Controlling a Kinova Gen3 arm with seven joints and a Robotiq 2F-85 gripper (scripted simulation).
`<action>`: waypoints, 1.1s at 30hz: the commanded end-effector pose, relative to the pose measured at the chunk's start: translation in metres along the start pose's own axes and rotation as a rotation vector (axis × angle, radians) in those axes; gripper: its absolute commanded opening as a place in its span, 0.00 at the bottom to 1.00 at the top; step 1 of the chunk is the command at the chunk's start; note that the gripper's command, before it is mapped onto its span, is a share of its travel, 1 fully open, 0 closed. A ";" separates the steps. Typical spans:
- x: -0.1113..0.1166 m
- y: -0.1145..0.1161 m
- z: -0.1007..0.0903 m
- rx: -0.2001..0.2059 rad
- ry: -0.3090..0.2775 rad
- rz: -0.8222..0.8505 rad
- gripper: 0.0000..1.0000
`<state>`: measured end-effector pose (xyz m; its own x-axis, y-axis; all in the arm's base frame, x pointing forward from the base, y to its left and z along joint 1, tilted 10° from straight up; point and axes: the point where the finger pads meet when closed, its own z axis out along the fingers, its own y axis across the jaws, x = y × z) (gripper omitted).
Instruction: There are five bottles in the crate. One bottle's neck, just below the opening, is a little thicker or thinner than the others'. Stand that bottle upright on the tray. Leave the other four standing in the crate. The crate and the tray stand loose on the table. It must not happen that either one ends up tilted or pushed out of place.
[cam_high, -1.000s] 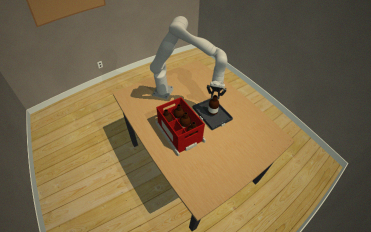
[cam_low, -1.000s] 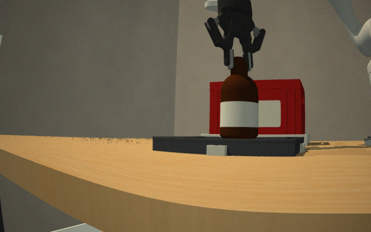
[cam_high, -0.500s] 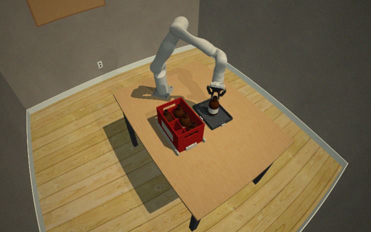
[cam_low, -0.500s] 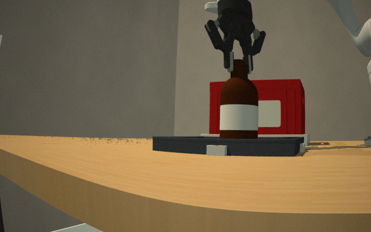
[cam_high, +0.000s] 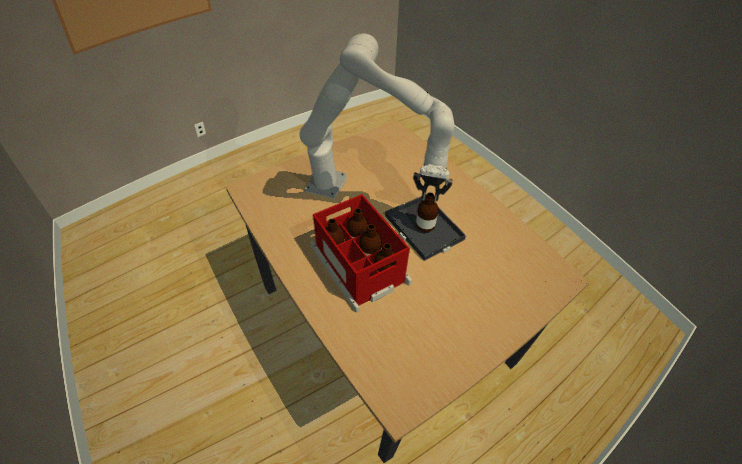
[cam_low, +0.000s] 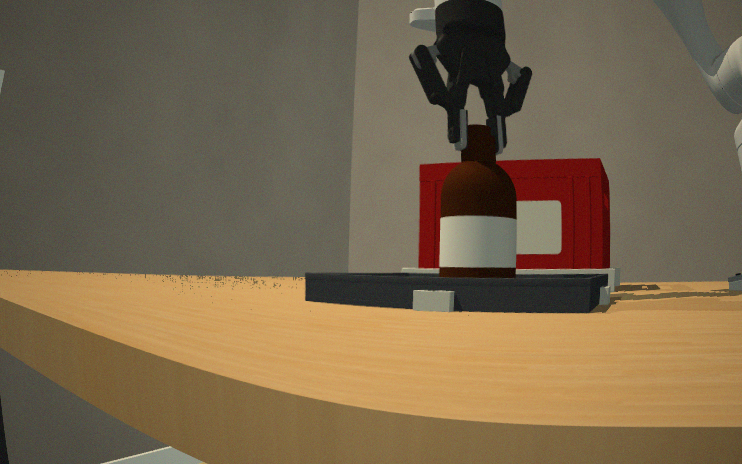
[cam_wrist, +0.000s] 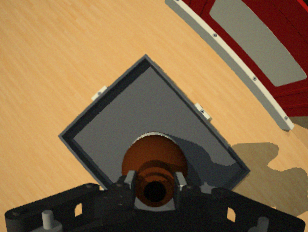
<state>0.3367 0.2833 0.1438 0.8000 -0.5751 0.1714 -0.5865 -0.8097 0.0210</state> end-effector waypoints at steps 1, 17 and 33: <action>0.000 0.000 0.001 0.000 0.000 0.000 0.00; 0.000 0.000 0.004 0.000 0.000 0.000 0.00; 0.000 0.000 0.004 0.000 0.000 0.000 0.00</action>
<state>0.3370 0.2825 0.1390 0.8002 -0.5749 0.1711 -0.5866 -0.8096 0.0229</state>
